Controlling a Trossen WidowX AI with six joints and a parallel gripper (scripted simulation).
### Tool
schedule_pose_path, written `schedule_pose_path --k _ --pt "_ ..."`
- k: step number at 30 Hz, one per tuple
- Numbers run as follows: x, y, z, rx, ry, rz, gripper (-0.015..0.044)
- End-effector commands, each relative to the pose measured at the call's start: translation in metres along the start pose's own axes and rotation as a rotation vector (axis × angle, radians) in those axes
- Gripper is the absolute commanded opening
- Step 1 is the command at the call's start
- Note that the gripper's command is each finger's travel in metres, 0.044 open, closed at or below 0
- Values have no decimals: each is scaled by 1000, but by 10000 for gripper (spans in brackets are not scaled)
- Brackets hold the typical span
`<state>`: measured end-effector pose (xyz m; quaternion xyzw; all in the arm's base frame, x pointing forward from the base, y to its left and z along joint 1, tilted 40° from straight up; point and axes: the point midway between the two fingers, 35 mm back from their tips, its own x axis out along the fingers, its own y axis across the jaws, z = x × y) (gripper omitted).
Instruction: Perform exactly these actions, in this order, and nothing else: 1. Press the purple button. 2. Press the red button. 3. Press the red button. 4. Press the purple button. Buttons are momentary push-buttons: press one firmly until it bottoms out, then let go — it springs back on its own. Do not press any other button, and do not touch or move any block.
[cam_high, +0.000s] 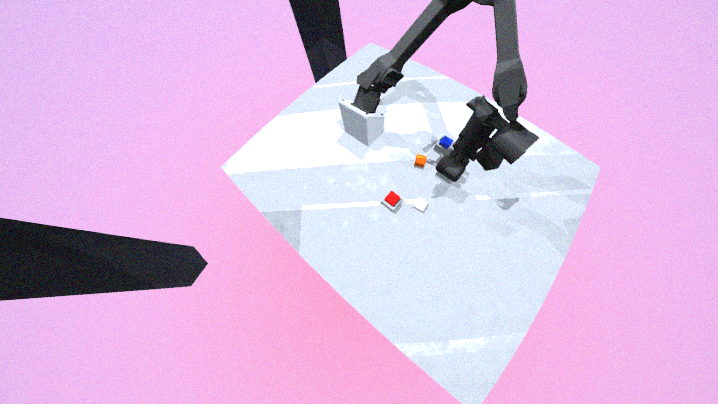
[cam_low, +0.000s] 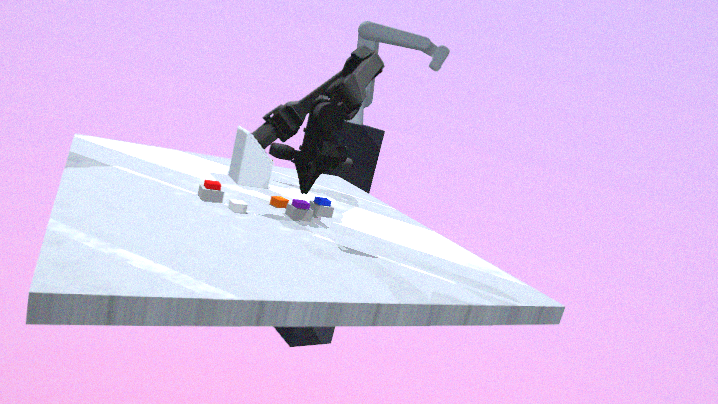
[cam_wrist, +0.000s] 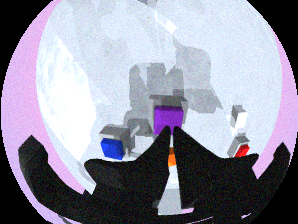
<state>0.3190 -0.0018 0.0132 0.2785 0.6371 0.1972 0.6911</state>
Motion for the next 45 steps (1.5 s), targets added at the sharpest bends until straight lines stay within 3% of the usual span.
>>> schedule_pose_path --k 1,35,39,45 --pt "9 1 -3 10 9 7 20" --pt "27 1 -4 10 9 8 20" --pt "-4 0 -3 10 8 6 20" --pt "-16 0 -2 11 9 5 20"
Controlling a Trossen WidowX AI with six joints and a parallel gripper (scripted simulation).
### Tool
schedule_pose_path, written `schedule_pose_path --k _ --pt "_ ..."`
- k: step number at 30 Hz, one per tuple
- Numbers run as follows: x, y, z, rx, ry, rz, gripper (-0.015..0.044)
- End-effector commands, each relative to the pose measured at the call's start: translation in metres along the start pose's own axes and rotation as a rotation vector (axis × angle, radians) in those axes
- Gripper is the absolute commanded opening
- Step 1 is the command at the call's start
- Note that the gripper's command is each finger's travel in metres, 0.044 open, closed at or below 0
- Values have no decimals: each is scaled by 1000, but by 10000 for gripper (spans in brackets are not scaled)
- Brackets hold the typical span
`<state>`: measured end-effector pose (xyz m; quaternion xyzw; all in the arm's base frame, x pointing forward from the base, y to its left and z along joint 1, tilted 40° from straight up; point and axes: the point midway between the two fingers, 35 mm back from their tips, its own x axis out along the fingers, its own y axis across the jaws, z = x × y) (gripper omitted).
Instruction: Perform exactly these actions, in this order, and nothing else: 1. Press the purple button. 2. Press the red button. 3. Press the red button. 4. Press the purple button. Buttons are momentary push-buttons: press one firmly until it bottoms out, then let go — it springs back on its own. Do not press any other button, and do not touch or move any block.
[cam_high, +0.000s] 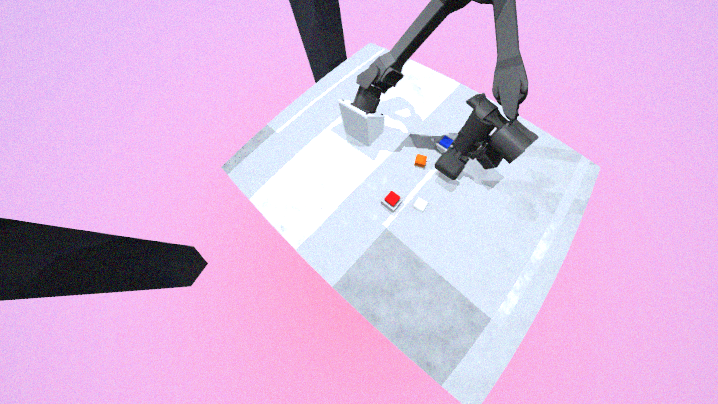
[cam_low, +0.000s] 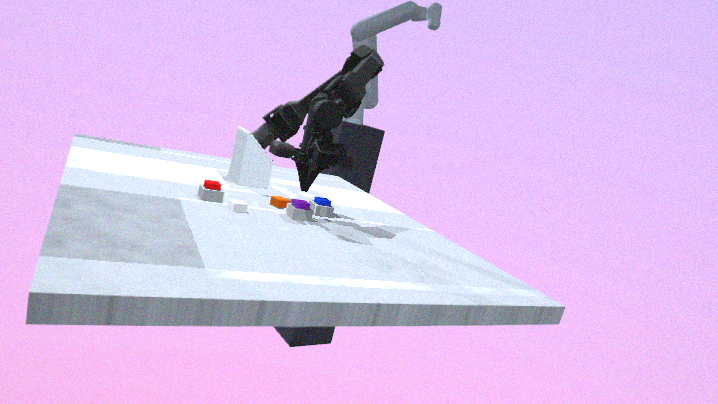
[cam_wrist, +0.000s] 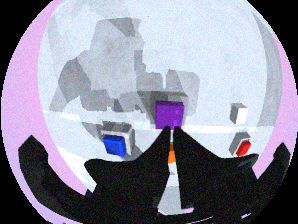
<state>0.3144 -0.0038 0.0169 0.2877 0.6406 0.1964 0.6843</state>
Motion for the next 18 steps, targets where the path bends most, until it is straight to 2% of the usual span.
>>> schedule_pose_path --k 1,4,10,18 --pt "-24 -1 2 -8 -1 -7 20" --pt "-61 0 1 -8 0 -8 20" --pt "-64 -4 1 -8 -1 -9 20" --pt "-70 -136 -35 -1 -1 -37 20"
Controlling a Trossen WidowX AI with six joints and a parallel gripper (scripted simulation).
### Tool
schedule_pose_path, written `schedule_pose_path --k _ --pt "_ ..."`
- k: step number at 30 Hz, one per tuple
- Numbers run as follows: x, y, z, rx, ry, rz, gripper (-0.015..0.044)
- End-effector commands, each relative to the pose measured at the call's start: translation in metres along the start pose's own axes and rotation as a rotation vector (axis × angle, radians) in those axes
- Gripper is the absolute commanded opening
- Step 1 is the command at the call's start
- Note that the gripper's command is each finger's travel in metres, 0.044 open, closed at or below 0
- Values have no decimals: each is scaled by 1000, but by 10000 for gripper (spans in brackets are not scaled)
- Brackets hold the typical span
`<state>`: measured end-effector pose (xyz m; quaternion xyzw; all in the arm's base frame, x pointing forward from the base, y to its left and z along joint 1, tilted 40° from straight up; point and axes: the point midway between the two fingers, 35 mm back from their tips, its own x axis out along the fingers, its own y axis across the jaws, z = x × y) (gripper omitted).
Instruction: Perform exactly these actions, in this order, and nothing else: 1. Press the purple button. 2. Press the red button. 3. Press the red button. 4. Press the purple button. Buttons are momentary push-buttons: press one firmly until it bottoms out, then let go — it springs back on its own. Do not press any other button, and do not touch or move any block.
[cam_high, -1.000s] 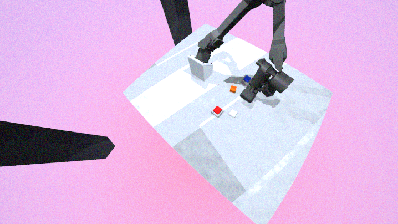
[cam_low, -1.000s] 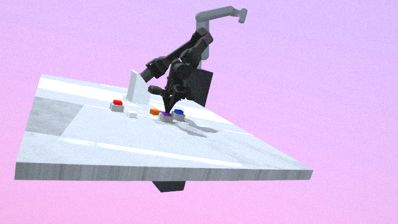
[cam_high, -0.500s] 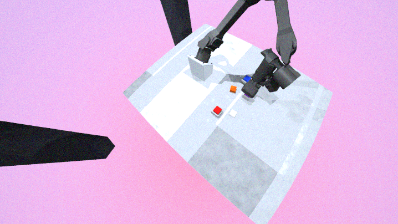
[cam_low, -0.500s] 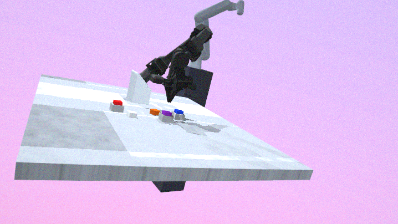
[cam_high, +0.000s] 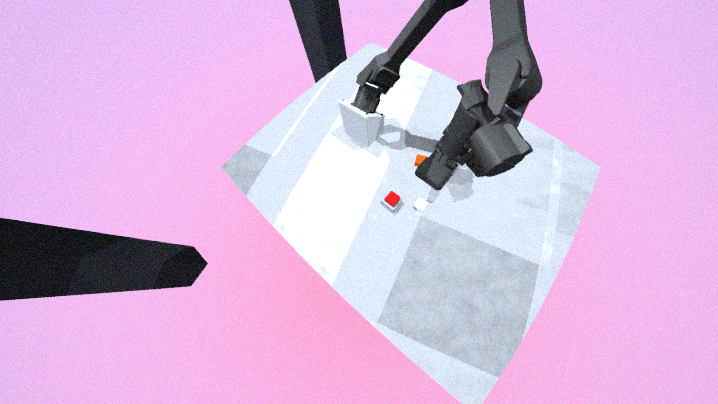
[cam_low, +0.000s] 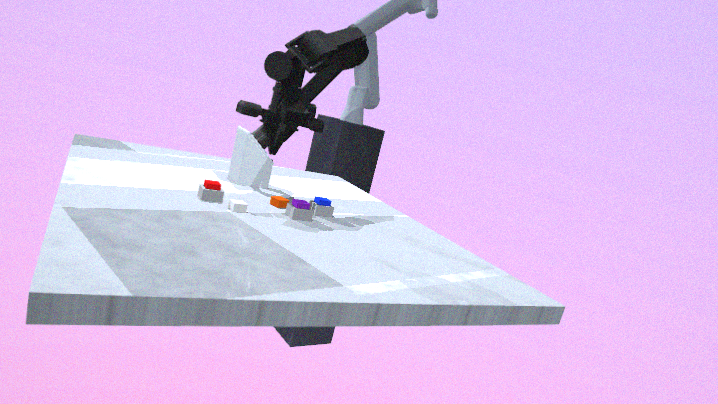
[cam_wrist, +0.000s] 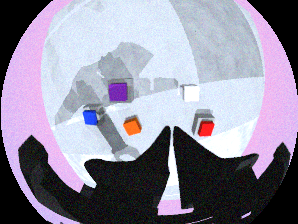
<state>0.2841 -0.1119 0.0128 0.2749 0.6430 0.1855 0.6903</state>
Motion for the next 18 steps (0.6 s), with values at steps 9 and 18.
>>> schedule_pose_path --k 9,18 --pt "5 -103 -59 0 8 14 20" --pt "67 -102 -59 -1 7 17 20"
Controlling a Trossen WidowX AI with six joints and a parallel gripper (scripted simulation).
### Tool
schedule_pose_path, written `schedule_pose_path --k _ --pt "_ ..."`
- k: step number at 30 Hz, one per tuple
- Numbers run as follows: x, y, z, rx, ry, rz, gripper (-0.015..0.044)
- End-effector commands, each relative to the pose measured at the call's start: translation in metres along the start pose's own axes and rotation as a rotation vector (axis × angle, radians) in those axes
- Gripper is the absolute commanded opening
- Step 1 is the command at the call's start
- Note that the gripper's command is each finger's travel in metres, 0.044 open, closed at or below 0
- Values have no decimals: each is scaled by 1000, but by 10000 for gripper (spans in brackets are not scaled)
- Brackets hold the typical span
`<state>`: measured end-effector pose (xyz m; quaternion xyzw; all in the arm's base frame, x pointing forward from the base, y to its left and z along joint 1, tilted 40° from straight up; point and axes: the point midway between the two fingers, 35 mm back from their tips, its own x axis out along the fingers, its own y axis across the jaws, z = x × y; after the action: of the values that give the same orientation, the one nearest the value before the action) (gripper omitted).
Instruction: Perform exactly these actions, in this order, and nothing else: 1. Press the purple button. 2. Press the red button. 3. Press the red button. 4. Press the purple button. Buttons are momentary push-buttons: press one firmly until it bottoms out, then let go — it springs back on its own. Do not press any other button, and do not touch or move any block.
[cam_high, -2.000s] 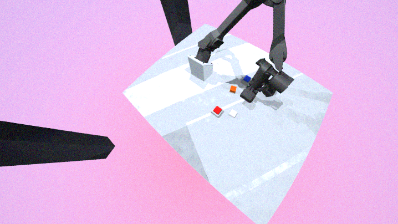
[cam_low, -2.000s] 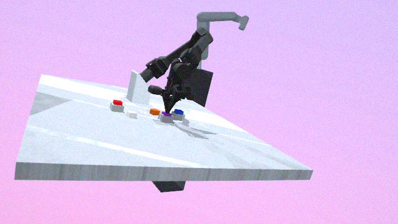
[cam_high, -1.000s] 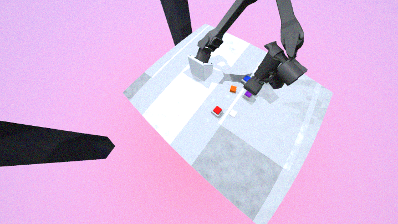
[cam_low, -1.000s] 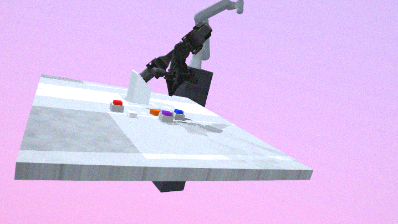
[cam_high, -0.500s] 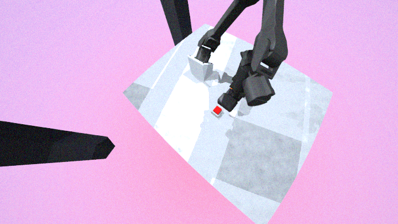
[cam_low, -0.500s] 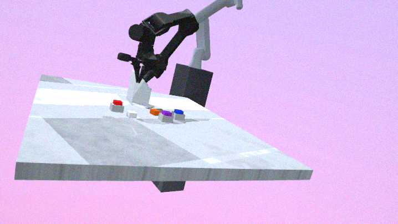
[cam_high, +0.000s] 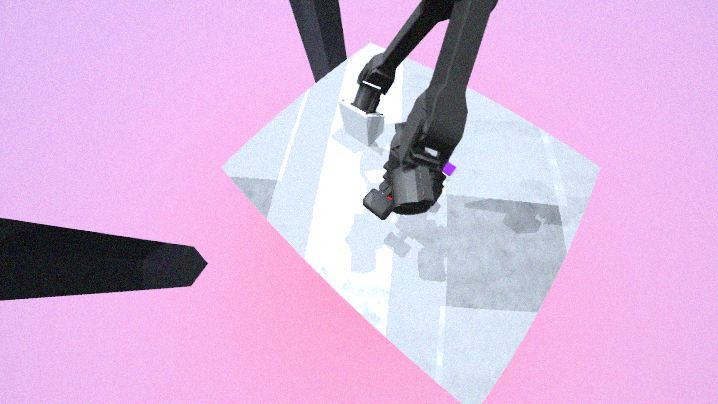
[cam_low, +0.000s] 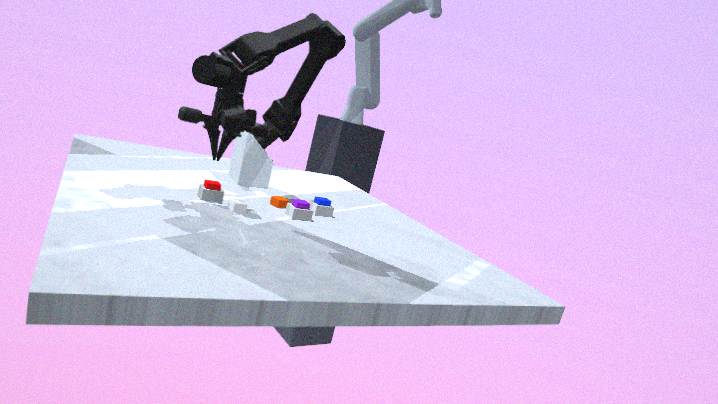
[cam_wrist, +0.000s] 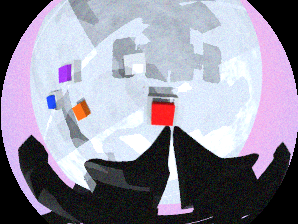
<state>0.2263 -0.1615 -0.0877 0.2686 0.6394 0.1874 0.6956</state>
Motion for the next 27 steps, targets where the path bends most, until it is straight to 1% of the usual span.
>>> schedule_pose_path --k 1,5,27 --pt "25 5 -7 14 15 22 20" --pt "26 5 -7 14 15 22 20" --pt "58 6 -7 14 15 24 20"
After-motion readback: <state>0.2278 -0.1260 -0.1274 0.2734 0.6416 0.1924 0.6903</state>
